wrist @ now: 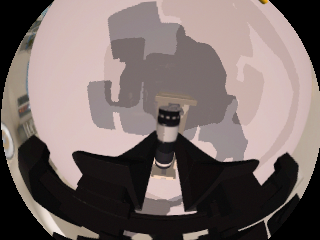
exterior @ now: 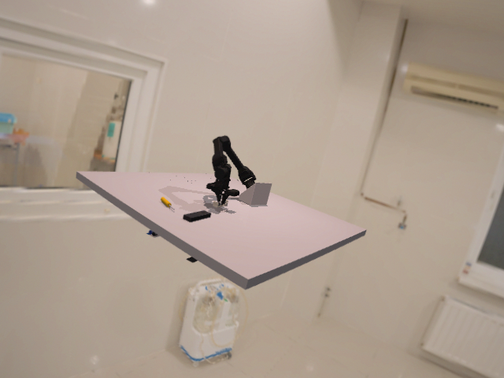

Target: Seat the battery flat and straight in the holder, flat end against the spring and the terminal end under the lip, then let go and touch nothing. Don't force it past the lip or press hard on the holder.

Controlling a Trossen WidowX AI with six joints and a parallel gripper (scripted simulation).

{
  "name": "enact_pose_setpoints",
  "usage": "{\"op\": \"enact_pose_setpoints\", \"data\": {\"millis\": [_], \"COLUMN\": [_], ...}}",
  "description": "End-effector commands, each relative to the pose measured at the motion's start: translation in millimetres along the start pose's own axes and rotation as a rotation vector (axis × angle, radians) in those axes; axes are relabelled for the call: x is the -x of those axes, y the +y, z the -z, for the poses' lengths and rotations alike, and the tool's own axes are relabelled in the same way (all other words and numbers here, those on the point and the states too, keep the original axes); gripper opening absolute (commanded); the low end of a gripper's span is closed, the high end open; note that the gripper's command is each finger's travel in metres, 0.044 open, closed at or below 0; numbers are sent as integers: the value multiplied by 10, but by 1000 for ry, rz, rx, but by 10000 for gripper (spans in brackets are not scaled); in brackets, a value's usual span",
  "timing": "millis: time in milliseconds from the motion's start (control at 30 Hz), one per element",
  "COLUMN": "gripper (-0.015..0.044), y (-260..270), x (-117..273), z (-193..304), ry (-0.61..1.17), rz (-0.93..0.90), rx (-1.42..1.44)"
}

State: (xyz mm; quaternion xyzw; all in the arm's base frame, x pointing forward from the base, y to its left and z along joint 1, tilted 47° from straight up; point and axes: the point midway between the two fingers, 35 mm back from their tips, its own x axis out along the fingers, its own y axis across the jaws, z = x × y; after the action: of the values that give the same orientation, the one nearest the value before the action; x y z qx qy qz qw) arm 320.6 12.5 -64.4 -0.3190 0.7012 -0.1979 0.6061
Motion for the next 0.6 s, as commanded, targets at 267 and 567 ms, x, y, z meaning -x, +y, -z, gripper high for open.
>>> {"op": "enact_pose_setpoints", "data": {"millis": [267, 567], "gripper": [66, 66], "y": [-27, -28], "x": [-13, -16], "z": [19, 44], "ry": [-52, -68], "rz": [1, -1], "rx": [-7, -7]}}
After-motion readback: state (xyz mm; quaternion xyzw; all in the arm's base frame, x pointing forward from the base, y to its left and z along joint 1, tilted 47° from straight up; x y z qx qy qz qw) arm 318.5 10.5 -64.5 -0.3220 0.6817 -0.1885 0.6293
